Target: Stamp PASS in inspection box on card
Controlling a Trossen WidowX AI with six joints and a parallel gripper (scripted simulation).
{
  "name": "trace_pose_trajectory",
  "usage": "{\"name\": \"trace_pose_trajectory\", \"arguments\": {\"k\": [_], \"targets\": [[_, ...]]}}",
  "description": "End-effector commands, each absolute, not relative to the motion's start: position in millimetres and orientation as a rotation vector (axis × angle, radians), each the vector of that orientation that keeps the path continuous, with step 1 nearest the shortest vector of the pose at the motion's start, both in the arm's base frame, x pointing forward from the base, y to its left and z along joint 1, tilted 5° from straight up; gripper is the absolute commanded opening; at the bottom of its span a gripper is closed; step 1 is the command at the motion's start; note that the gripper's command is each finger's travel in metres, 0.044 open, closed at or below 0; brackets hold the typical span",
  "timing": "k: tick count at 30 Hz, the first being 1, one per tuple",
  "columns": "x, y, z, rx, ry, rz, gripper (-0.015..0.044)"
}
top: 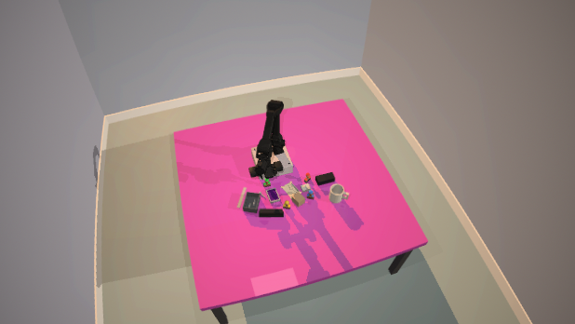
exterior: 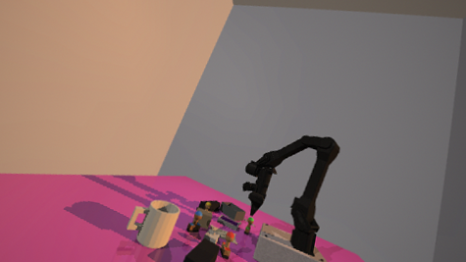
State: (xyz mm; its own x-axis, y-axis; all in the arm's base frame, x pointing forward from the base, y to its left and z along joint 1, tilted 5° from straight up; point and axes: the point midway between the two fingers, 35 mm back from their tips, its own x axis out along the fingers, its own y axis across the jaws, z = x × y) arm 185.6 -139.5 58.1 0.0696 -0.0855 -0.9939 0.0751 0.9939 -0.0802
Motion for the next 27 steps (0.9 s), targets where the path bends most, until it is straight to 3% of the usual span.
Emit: {"name": "trace_pose_trajectory", "arguments": {"k": [1,27], "targets": [[185,-138,50,0.000,1.498,-0.116,0.0215],[187,-140,8,0.000,1.498,-0.116,0.0215]]}}
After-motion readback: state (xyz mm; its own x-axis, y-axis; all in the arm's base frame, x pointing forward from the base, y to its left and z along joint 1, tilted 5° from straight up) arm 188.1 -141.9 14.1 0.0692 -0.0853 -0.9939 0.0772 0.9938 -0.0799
